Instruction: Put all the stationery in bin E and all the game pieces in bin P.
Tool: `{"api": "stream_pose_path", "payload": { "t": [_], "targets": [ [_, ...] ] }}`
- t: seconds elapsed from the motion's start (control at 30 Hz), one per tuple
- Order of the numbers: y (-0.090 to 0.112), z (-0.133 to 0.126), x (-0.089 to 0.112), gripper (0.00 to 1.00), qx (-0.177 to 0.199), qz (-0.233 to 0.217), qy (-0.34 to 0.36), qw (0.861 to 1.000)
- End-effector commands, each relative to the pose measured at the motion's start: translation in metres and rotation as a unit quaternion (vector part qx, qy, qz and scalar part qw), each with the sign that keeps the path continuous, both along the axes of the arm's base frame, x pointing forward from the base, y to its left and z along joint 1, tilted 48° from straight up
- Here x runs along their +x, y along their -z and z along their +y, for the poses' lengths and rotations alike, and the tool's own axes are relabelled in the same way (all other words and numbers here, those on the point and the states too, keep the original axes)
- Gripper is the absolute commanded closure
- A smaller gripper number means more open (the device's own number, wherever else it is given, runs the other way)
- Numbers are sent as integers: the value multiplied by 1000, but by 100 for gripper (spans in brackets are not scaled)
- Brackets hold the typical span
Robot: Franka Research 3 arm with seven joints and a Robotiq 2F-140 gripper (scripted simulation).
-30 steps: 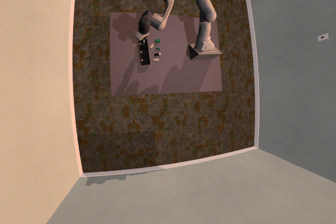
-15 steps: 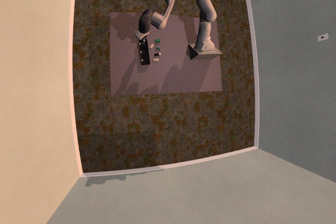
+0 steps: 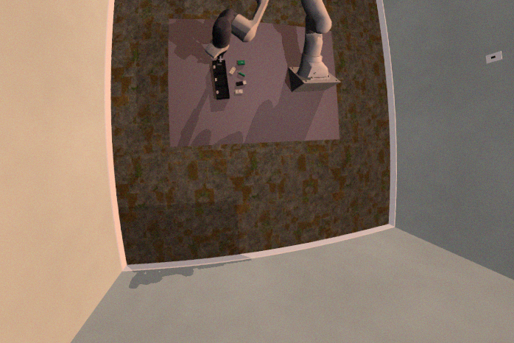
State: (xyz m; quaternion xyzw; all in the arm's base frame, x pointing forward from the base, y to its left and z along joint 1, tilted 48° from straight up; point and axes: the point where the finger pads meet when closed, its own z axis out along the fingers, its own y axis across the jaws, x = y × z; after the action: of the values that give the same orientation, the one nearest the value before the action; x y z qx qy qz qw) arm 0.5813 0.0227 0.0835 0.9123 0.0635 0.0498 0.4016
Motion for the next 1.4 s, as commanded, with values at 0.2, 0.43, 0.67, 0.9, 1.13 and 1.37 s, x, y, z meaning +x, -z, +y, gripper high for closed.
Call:
{"api": "stream_pose_path", "payload": {
  "t": [0.2, 0.43, 0.67, 0.9, 1.13, 1.37],
  "targets": [
    [9, 8, -4, 95, -3, 5, 2, 1000],
    [35, 31, -7, 95, -3, 5, 2, 1000],
    [54, 47, -10, 95, -3, 5, 2, 1000],
    [66, 47, -10, 95, -3, 5, 2, 1000],
    [78, 34, -8, 95, -3, 5, 2, 1000],
    [87, 24, -6, 95, -3, 5, 2, 1000]
  ]
}}
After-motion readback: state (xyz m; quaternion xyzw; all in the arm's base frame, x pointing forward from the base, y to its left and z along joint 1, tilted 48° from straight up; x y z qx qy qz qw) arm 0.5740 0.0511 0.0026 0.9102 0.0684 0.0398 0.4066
